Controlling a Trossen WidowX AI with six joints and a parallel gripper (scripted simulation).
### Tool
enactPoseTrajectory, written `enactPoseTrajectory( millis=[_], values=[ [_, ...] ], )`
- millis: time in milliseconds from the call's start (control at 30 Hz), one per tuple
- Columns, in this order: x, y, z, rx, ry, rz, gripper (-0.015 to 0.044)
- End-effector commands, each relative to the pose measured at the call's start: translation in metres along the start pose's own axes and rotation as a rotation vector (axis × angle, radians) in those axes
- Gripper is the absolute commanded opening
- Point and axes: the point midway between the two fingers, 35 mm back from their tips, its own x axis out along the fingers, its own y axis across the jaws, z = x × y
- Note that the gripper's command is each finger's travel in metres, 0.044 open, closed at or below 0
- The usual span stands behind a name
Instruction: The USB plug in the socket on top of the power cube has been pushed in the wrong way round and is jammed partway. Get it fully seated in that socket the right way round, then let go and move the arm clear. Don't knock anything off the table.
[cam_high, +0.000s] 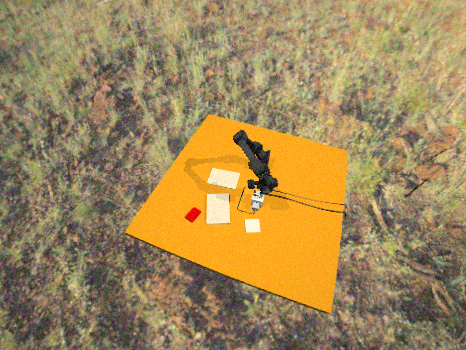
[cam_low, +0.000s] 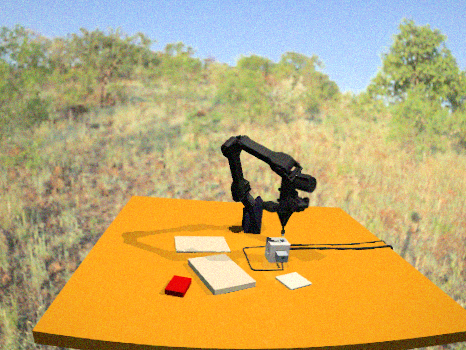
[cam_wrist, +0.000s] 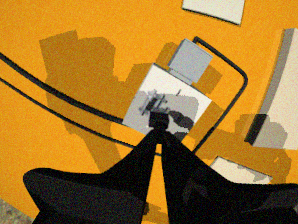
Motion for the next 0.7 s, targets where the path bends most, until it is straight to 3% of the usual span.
enactPoseTrajectory(
  millis=[0, 667],
  values=[
    [0.0003, 0.0000, -0.0001, 0.086, 0.000, 0.000, 0.0000],
    [0.0003, 0.0000, -0.0001, 0.609, 0.001, 0.000, 0.0000]
  ],
)
